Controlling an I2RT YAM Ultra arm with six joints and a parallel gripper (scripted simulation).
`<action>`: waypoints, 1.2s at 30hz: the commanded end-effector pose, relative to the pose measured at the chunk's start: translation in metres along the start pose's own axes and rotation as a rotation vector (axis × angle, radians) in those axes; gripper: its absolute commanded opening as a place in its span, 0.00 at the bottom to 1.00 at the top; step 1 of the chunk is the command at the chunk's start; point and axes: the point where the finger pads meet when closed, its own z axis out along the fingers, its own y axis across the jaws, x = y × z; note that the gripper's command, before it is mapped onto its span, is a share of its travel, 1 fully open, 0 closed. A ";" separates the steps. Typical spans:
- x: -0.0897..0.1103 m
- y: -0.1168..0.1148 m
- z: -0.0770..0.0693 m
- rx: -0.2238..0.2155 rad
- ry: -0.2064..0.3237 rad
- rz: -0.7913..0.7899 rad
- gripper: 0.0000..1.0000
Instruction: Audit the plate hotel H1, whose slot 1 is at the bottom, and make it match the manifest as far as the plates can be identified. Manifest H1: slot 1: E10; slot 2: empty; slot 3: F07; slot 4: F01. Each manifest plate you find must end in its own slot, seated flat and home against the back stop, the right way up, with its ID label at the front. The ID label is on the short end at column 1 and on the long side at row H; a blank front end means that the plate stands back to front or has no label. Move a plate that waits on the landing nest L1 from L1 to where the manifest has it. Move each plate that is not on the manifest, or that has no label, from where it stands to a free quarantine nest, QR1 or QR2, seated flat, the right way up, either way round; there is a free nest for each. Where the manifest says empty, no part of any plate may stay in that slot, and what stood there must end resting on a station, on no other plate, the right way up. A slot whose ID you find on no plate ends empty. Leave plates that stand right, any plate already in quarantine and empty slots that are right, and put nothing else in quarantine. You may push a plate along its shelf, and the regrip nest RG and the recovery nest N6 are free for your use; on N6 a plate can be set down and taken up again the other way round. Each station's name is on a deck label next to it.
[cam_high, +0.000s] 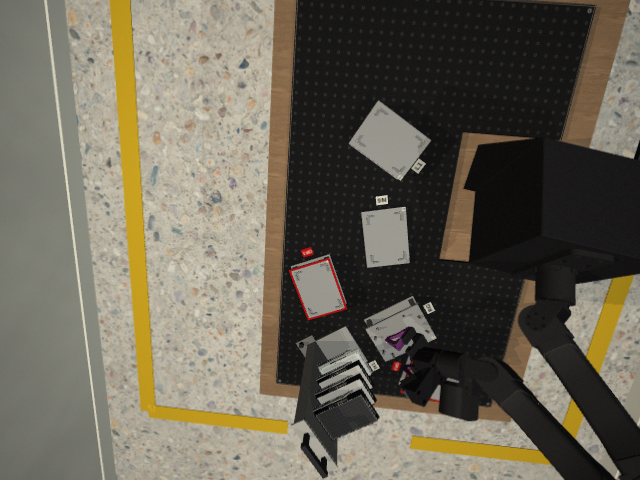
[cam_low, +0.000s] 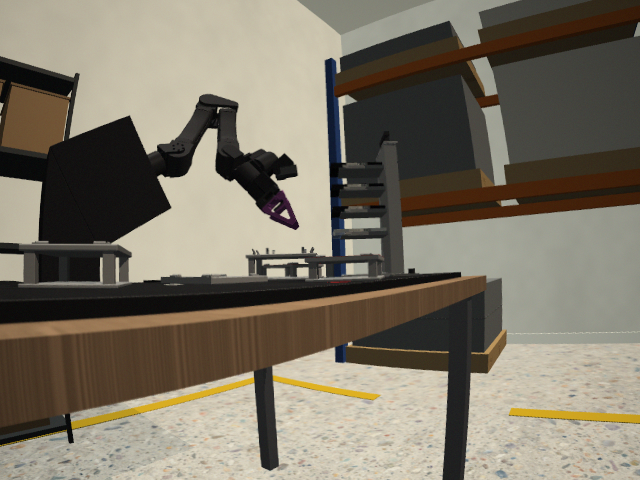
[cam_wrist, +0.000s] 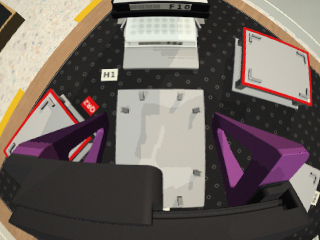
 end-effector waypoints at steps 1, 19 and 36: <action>-0.009 0.001 0.002 0.001 -0.049 -0.007 1.00; 0.002 0.001 0.021 0.001 -0.049 -0.007 1.00; -0.013 0.001 0.040 0.001 -0.049 -0.007 1.00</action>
